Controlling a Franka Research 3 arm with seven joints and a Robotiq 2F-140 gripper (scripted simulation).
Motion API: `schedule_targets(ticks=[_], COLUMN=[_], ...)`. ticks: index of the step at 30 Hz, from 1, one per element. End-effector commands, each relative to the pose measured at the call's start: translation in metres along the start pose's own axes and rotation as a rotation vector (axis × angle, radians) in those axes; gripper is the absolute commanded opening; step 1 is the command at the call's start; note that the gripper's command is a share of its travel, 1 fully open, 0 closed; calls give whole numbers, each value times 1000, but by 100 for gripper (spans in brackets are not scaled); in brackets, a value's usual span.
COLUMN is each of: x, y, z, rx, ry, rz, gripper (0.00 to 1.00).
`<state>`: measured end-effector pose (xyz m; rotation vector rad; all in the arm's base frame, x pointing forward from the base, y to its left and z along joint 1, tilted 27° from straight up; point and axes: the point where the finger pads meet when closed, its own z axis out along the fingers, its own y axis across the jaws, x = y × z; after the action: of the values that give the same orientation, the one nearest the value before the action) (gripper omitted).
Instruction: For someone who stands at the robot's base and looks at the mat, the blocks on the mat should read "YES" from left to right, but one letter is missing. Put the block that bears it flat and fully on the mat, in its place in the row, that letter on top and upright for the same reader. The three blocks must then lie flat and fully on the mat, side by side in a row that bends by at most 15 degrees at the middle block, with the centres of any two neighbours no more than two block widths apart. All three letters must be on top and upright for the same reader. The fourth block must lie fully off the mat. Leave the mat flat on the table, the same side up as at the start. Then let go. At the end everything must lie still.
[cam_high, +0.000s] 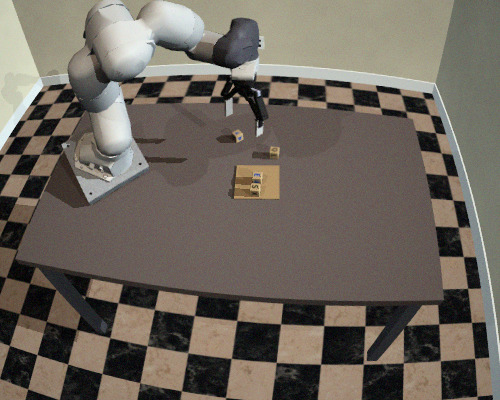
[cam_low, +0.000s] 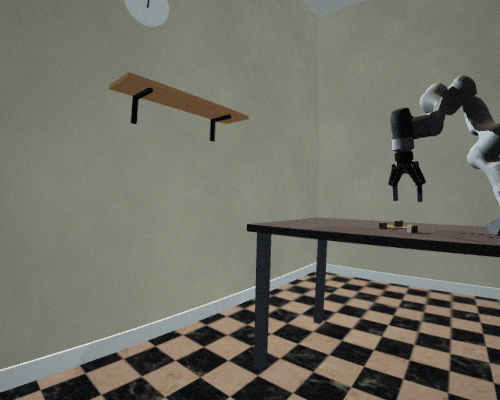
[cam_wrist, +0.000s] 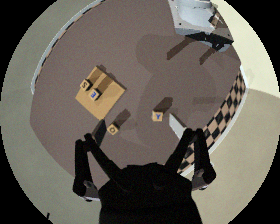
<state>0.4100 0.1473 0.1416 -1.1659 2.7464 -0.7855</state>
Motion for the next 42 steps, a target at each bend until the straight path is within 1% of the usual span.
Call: schedule_targets(ticks=[1, 5, 6, 42], x=[-13, -19, -20, -20], y=[29, 61, 64, 64], z=[-11, -22, -23, -23], rx=[-16, -25, -26, -26], ry=[-57, -101, -104, -105], rz=[126, 134, 135, 135], gripper=[100, 100, 100, 100])
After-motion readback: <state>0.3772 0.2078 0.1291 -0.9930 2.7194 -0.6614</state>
